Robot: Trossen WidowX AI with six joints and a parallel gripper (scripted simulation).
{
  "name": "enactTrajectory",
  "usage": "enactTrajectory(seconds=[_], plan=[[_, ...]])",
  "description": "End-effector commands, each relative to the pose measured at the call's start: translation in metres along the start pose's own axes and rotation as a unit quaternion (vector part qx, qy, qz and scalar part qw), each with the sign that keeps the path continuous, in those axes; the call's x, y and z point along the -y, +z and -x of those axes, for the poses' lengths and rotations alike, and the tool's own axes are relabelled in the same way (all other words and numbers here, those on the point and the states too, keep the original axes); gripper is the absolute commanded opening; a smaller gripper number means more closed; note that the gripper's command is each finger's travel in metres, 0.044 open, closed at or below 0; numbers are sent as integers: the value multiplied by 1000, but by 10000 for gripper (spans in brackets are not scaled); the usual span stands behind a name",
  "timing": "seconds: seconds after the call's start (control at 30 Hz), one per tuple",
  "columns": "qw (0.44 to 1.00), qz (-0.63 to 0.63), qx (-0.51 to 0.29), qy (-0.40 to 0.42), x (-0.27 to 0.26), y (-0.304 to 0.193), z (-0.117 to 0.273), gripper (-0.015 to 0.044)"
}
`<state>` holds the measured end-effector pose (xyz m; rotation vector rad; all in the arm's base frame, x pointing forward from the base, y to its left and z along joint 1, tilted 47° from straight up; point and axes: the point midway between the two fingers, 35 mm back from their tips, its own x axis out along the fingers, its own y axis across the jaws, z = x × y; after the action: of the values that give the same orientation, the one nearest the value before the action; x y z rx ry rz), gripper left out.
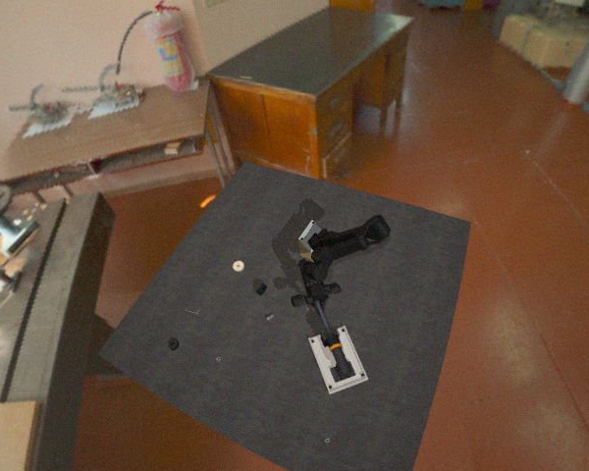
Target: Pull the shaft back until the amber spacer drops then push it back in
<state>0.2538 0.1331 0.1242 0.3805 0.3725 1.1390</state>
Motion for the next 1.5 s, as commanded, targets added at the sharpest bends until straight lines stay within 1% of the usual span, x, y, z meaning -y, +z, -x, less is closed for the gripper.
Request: enactTrajectory(seconds=[0.0, 1.47], plan=[[1000, 2, 0, 1, 0, -1, 1, 0], [1000, 2, 0, 1, 0, -4, 4, 0]])
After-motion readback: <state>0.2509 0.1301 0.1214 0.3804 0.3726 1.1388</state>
